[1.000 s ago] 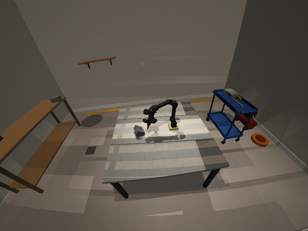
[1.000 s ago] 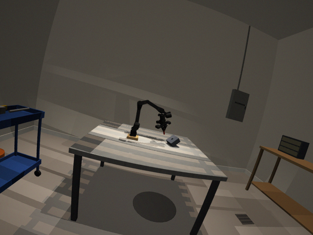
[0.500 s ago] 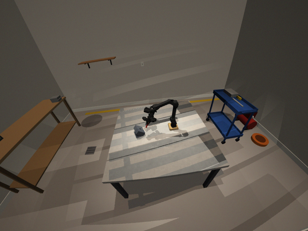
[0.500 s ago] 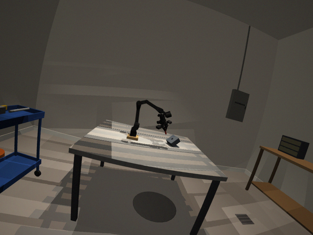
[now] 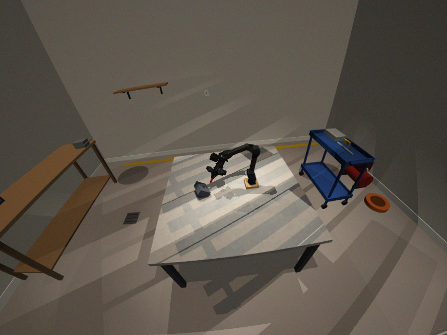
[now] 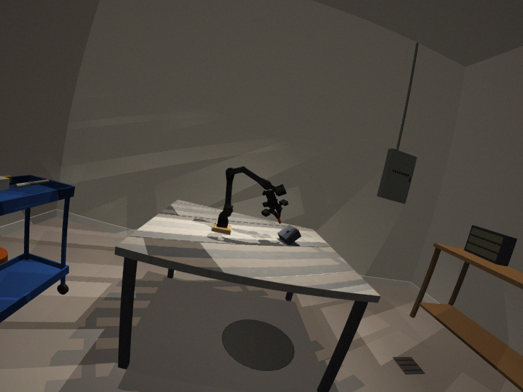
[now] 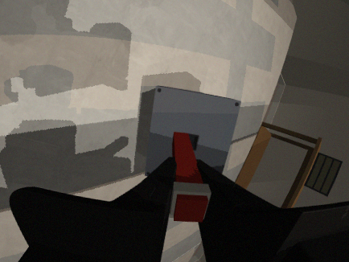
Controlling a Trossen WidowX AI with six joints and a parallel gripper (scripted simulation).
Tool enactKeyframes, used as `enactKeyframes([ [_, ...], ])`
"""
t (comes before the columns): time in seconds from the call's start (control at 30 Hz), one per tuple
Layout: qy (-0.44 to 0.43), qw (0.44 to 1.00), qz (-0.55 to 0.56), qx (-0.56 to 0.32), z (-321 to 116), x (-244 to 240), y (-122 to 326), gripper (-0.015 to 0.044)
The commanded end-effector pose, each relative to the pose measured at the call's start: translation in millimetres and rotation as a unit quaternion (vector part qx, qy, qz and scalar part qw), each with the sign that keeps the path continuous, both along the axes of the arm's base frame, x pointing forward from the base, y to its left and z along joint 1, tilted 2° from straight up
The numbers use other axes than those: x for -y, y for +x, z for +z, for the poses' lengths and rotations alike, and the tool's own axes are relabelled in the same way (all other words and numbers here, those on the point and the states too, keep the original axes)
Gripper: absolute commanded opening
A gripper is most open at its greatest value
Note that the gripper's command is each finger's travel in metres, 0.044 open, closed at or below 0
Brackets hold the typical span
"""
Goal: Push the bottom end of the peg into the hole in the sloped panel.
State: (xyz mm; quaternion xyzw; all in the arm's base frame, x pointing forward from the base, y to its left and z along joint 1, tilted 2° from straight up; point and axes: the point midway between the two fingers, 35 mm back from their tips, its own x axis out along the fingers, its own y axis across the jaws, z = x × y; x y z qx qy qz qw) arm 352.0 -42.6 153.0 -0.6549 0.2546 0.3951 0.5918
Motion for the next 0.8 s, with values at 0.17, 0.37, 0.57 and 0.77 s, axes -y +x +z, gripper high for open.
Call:
enactKeyframes([
  [0.17,0.005,1.0,-0.015,0.026,5,10,2,0.0],
  [0.37,0.005,0.999,-0.017,0.031,0,12,8,0.0],
  [0.57,0.006,0.999,-0.02,0.036,-7,13,16,0.0],
  [0.77,0.006,0.999,-0.023,0.042,-14,14,24,0.0],
])
